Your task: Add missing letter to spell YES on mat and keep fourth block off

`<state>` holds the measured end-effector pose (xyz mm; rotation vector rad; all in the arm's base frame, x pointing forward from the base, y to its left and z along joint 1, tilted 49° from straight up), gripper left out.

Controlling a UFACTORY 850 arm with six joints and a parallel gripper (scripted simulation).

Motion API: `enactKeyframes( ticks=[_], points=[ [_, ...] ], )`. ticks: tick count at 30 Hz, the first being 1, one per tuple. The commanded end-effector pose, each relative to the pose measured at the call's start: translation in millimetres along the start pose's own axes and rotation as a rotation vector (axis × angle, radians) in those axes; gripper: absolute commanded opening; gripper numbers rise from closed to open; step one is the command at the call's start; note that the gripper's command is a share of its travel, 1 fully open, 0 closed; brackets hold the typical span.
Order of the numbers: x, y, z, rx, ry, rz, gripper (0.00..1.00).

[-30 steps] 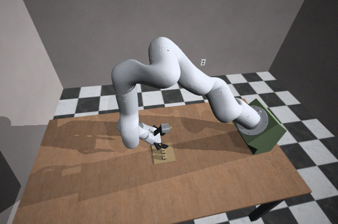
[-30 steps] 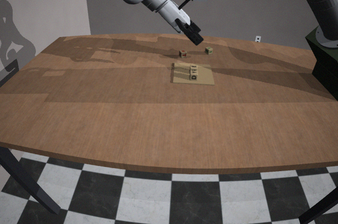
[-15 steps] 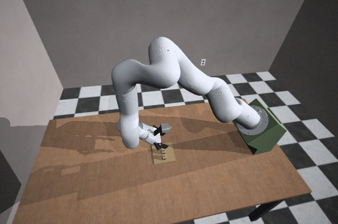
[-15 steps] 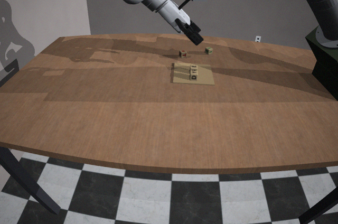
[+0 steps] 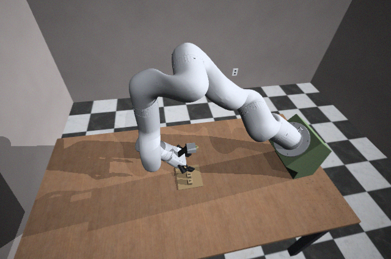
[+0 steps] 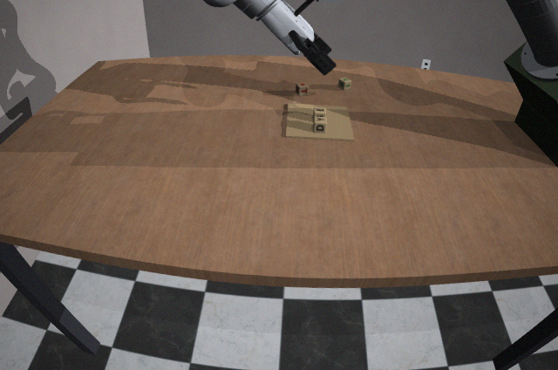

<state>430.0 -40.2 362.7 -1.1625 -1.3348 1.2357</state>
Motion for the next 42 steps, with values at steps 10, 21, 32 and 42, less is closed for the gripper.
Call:
enactKeyframes(
  ticks=[10, 21, 32, 42],
  points=[
    [-100.7, -18.5, -14.0, -0.001, 0.0, 0.0, 1.0],
    [-139.5, -24.5, -12.7, -0.001, 0.0, 0.0, 1.0],
    [-139.5, -24.5, -12.7, -0.001, 0.0, 0.0, 1.0],
    [-139.5, -24.5, -12.7, -0.001, 0.0, 0.0, 1.0]
  ],
)
Point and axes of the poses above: the point where the finger pads meet when closed, its own y axis out along the fingers, its own x axis across the jaws, z = x × y, the point moved 2 cm from there along -y, back along the fingers, and after that the axes turned 7 degrees about -y, right-handed, at the moved point
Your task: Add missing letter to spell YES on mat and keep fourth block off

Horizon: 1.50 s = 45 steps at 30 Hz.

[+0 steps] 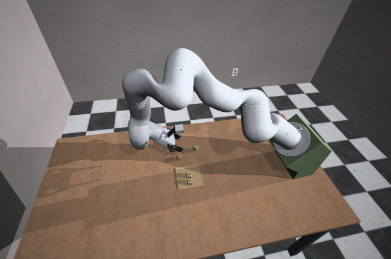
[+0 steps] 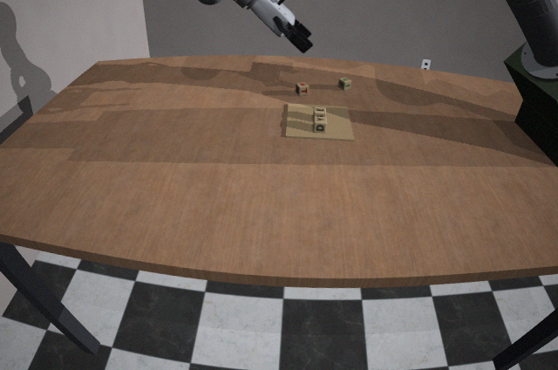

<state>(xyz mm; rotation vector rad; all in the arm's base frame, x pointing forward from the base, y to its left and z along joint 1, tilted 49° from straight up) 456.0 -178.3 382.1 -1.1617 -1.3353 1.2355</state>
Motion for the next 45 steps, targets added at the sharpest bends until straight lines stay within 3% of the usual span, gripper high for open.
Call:
enactKeyframes(
  ticks=[1, 21, 24, 26, 28, 31, 45],
  points=[
    [-0.1, -0.7, -0.1, -0.001, 0.0, 0.001, 1.0],
    [-0.8, 0.3, 0.7, -0.001, 0.0, 0.001, 1.0],
    [-19.1, 33.3, 31.1, -0.001, 0.0, 0.0, 1.0],
    [-19.1, 33.3, 31.1, -0.001, 0.0, 0.0, 1.0],
    [-33.0, 64.6, 63.9, -0.001, 0.0, 0.0, 1.0],
    [-38.9, 81.6, 83.2, -0.001, 0.0, 0.001, 1.0],
    [-39.2, 82.5, 84.3, -0.001, 0.0, 0.001, 1.0]
  ],
)
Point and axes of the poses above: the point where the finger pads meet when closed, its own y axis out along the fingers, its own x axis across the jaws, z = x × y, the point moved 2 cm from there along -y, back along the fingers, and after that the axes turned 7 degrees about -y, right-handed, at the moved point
